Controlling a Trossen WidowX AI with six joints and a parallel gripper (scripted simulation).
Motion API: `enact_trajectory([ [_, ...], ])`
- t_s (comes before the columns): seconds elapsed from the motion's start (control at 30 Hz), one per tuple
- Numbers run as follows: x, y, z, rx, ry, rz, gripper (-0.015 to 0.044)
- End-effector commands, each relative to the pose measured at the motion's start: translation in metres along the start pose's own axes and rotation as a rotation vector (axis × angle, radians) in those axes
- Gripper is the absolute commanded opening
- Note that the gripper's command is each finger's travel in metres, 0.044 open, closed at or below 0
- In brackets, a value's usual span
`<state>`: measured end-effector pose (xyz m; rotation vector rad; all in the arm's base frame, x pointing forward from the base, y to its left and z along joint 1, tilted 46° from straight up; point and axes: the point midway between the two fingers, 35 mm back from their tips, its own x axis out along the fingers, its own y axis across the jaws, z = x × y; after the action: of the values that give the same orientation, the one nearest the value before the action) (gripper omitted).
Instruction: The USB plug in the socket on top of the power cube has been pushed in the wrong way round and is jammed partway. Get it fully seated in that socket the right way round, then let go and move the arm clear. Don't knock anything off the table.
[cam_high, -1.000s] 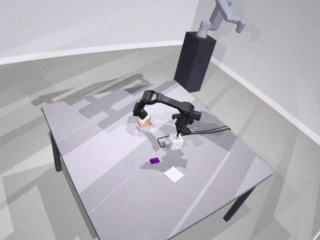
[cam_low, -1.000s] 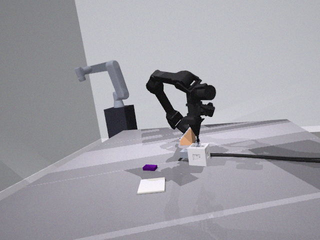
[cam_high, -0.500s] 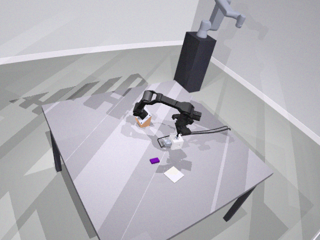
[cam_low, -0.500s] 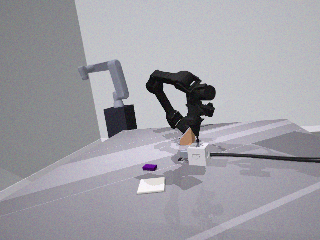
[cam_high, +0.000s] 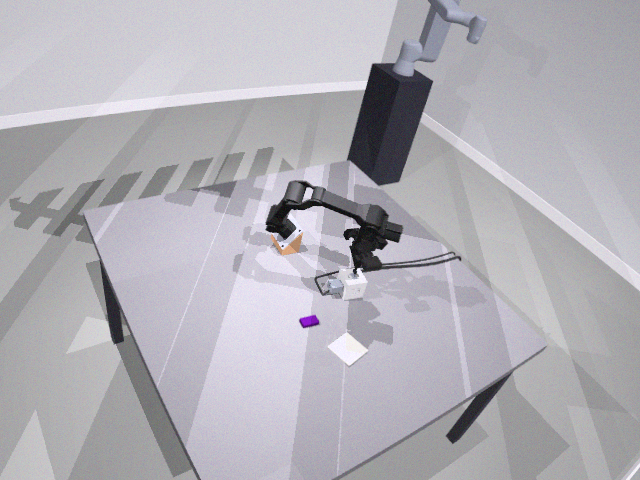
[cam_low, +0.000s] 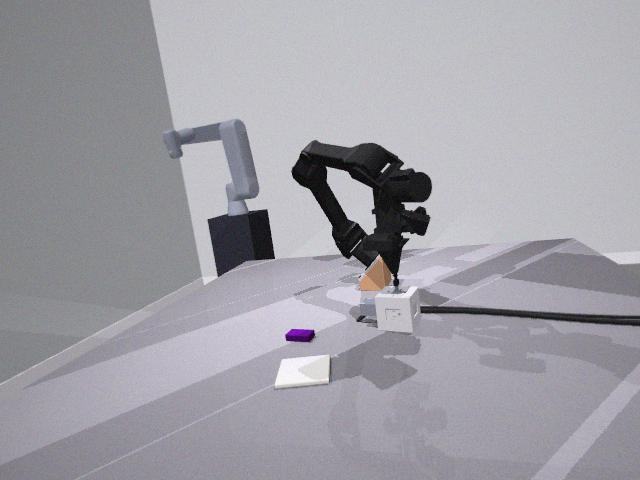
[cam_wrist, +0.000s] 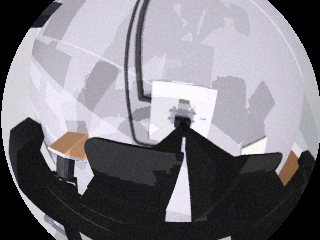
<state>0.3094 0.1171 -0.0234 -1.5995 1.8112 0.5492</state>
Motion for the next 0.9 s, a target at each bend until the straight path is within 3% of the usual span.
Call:
enact_trajectory([
  [0.0, 0.0007, -0.0006, -0.0004, -0.004, 0.002, -0.005, 0.0000],
  [0.87, 0.0039, -0.0007, -0.0004, -0.004, 0.002, -0.005, 0.0000],
])
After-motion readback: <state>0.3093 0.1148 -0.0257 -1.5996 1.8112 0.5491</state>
